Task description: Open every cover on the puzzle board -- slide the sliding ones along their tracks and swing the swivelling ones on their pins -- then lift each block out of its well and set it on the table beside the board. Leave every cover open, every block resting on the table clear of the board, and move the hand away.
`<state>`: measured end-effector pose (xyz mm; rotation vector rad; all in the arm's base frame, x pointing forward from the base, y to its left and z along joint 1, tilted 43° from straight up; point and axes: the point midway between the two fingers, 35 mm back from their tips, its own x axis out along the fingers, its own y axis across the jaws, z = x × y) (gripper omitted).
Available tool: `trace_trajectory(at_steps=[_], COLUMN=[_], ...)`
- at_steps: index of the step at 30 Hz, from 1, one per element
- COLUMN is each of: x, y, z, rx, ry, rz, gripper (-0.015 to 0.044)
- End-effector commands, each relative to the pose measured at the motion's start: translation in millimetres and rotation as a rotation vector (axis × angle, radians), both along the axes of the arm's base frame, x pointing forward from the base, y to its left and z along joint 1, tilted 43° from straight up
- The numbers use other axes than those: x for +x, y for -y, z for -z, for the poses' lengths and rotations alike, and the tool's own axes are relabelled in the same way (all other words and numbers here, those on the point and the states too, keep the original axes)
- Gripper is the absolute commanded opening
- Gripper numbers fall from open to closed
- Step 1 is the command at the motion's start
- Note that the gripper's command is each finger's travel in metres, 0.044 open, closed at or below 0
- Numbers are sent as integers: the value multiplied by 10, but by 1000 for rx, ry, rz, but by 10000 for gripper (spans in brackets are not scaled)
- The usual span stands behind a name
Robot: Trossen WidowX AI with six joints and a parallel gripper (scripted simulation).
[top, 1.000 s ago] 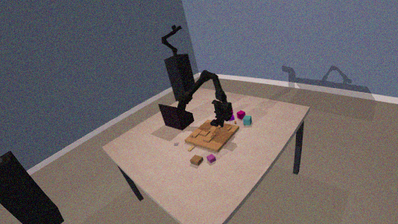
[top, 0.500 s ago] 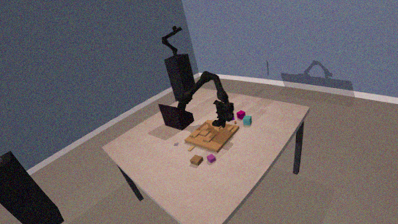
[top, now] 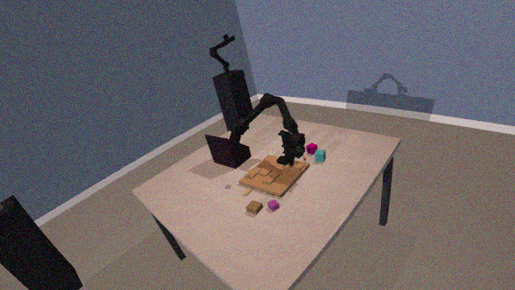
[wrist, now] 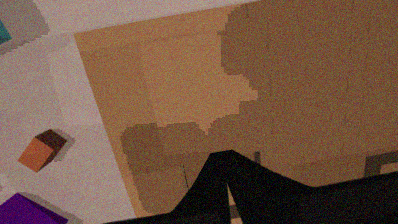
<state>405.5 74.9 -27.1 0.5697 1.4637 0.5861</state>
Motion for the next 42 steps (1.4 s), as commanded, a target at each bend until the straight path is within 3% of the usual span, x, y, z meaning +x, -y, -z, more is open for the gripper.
trace_trajectory(at_steps=[1,42], x=[51,127], y=[-4,331], z=[-10,-363], rx=[4,1], ry=[2,3], rz=[3,3], gripper=[0,0])
